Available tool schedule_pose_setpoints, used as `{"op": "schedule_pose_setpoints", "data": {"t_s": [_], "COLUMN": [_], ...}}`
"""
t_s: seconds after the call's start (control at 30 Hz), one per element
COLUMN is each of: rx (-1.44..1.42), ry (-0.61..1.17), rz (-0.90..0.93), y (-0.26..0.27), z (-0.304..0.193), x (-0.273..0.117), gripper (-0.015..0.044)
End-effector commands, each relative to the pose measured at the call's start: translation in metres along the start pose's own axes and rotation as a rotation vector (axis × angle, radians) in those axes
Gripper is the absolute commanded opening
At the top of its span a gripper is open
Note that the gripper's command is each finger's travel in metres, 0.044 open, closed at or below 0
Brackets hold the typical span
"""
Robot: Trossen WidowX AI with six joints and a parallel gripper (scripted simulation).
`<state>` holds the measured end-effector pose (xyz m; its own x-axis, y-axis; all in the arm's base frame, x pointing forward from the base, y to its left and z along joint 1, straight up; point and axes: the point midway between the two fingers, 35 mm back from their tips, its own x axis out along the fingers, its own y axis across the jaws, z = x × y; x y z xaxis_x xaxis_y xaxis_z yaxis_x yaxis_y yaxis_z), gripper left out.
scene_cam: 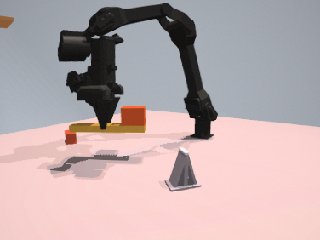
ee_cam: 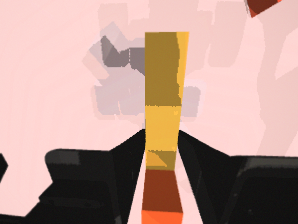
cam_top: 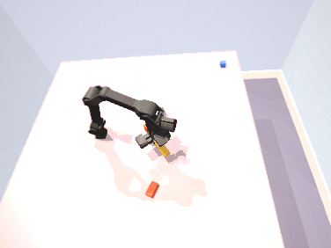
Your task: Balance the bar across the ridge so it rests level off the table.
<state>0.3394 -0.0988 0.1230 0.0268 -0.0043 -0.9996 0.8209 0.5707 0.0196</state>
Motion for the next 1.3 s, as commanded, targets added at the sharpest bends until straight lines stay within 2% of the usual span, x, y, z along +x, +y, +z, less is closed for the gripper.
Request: {"op": "schedule_pose_setpoints", "data": {"t_s": [0.0,0.5,1.27], "rx": [0.003,0.001,-0.123], "ry": [-0.007,-0.006,-0.001], "rz": [0.003,0.001,0.007], "y": [0.000,-0.001,0.067], "z": [0.001,-0.005,-0.057], "x": [-0.012,-0.044,-0.046], "gripper": [0.0000,0.0000,0.0000]}}
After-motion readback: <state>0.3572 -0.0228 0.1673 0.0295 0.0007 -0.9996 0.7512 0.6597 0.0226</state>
